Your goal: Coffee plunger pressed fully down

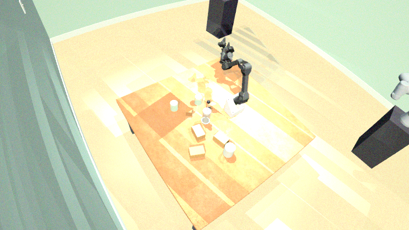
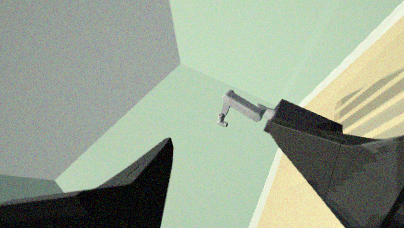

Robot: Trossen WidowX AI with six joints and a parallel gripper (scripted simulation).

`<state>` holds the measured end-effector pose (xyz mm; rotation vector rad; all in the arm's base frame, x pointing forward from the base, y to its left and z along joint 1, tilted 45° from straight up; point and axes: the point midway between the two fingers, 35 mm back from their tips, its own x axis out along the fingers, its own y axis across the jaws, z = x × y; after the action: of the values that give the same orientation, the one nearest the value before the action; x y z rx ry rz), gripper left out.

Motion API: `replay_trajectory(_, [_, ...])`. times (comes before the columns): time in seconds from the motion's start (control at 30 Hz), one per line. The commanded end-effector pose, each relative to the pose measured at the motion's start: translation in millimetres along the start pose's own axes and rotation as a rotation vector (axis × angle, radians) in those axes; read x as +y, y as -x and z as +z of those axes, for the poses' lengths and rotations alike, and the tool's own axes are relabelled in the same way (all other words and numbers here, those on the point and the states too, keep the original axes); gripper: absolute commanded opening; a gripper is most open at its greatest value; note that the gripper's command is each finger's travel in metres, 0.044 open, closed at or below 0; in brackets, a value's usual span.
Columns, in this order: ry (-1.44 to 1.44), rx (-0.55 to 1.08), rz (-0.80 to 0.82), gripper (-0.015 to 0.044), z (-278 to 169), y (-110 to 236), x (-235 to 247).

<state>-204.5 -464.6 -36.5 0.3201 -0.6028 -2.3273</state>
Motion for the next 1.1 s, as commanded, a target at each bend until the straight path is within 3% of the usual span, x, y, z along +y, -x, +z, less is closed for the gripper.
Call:
replay_trajectory(0.0, [0.006,0.008,0.005,0.0426,-0.8,0.2,2.1])
replay_trajectory(0.2, [0.142,0.201,0.148,0.0440,-20.8,13.5,53.5])
replay_trajectory(0.43, [0.359,0.518,0.434,0.0440,-50.5,70.0,127.6])
replay_trajectory(0.77, [0.598,0.966,0.887,0.0440,-60.2,201.9,185.3])
replay_trajectory(1.07, [0.656,1.321,1.311,0.0440,-20.8,340.4,192.3])
